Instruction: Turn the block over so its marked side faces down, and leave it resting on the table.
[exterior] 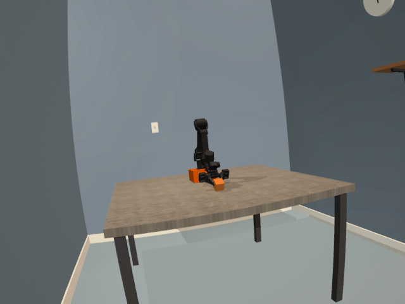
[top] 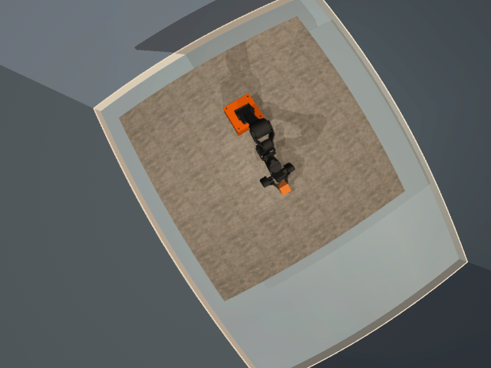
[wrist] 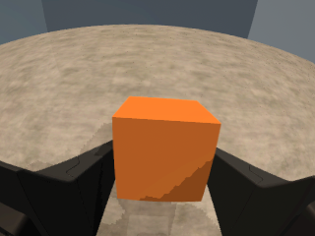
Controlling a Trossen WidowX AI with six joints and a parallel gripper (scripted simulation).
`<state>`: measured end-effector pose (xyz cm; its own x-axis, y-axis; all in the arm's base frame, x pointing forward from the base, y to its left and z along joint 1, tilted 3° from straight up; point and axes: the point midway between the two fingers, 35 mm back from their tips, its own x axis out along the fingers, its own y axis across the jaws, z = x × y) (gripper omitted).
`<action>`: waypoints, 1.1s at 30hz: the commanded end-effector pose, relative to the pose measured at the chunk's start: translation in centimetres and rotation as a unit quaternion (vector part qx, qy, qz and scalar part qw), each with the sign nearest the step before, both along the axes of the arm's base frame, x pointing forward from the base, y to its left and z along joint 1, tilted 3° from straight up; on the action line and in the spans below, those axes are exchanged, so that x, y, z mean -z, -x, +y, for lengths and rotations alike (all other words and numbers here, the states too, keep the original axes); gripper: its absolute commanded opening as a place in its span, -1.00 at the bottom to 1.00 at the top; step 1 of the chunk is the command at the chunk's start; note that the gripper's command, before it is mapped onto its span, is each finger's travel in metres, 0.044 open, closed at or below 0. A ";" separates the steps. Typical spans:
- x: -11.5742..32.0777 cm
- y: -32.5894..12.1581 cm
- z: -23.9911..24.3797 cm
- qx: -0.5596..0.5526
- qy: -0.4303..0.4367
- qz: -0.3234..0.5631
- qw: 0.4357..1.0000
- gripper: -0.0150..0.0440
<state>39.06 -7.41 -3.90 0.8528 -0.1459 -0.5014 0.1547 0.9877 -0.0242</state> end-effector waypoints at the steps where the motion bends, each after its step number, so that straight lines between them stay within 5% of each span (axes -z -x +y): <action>1: -0.1 -0.1 0.0 -0.002 0.002 -0.003 1.000 0.40; 8: -0.1 -0.1 0.0 -0.002 0.002 -0.003 1.000 1.00; 33: -0.1 -0.1 0.0 -0.002 0.002 -0.003 1.000 1.00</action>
<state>39.12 -7.42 -3.80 0.8555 -0.1462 -0.4967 0.1546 0.9877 -0.0243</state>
